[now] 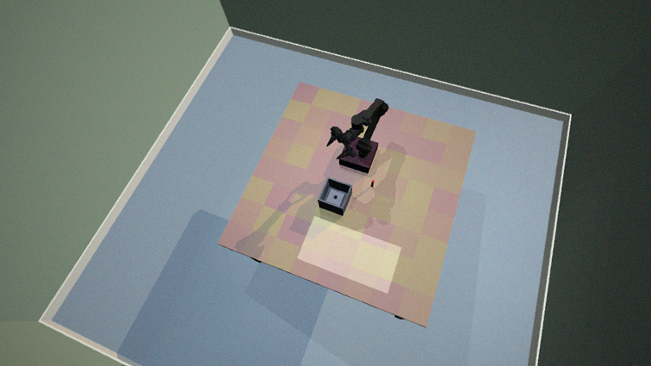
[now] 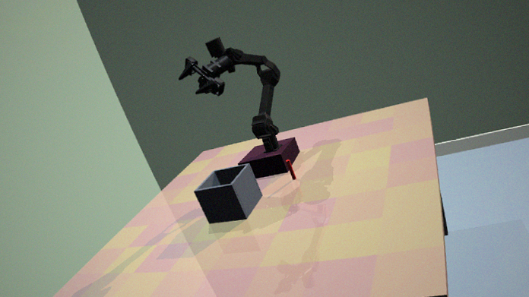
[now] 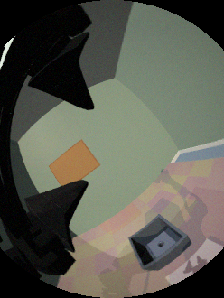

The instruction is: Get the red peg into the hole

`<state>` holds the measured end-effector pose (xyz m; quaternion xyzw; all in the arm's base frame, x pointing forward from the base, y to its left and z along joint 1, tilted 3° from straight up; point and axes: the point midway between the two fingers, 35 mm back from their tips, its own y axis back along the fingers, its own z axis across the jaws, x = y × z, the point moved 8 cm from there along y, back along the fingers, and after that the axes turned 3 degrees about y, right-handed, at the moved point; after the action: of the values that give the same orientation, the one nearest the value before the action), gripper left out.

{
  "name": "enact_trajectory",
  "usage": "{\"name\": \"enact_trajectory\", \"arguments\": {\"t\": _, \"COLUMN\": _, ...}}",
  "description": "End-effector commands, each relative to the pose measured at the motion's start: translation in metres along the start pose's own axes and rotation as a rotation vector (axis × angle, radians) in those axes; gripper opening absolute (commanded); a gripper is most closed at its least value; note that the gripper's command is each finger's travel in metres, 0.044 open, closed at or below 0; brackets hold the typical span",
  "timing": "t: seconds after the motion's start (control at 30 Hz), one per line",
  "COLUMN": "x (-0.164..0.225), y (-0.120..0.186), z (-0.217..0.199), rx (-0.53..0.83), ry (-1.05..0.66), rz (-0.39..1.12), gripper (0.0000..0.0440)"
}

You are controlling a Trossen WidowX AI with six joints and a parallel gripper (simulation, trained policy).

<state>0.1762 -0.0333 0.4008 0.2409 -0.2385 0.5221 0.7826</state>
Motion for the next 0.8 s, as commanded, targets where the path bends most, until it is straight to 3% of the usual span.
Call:
{"name": "enact_trajectory", "arguments": {"t": 0.0, "x": 0.006, "y": -0.001, "z": -0.013, "rx": 0.094, "ry": -0.039, "rz": 0.028, "gripper": 0.0432}}
{"name": "enact_trajectory", "arguments": {"t": 0.4, "x": 0.024, "y": 0.002, "z": -0.060, "rx": 0.411, "ry": -0.096, "rz": 0.082, "gripper": 0.0424}}
{"name": "enact_trajectory", "arguments": {"t": 0.77, "x": 0.033, "y": 0.012, "z": -0.107, "rx": 0.689, "ry": -0.015, "rz": 0.095, "gripper": 0.0414}}
